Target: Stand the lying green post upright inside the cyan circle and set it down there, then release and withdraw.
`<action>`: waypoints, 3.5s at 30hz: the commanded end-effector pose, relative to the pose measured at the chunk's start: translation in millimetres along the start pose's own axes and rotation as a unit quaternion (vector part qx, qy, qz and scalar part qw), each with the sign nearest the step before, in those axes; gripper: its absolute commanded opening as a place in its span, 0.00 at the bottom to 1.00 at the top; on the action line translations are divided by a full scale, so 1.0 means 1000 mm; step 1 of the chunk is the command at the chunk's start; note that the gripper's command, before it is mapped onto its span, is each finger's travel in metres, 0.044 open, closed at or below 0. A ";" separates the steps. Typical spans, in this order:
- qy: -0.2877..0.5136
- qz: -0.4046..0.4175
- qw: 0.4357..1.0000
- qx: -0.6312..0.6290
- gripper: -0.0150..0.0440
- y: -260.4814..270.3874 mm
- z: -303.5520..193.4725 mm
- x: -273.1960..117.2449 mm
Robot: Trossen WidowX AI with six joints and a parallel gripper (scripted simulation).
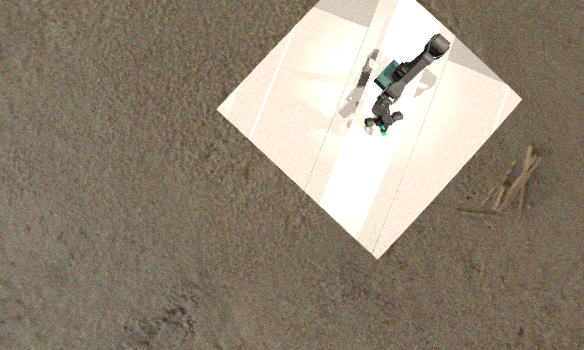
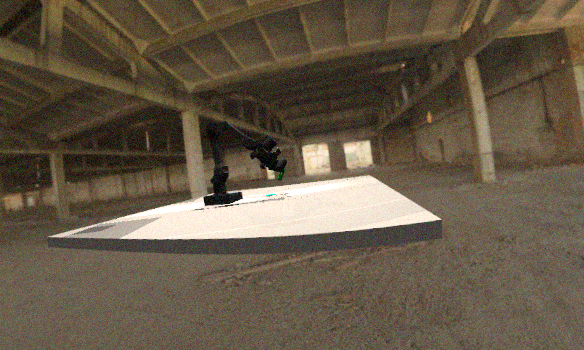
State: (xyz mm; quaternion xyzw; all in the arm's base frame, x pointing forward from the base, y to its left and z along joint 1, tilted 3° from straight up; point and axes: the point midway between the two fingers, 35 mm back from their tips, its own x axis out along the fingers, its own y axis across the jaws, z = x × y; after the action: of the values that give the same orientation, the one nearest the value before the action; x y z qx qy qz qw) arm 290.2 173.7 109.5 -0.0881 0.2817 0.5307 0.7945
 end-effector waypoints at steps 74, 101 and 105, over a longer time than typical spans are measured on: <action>-0.192 0.046 0.979 -0.045 0.29 0.016 -0.012 -0.041; -0.237 0.067 0.966 -0.078 0.29 0.034 -0.022 -0.059; -0.242 0.071 0.964 -0.084 0.29 0.037 -0.024 -0.062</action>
State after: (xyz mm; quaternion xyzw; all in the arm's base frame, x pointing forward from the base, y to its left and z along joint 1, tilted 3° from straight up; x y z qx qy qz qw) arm 234.7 130.7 129.0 -0.0051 0.0451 0.6097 0.7914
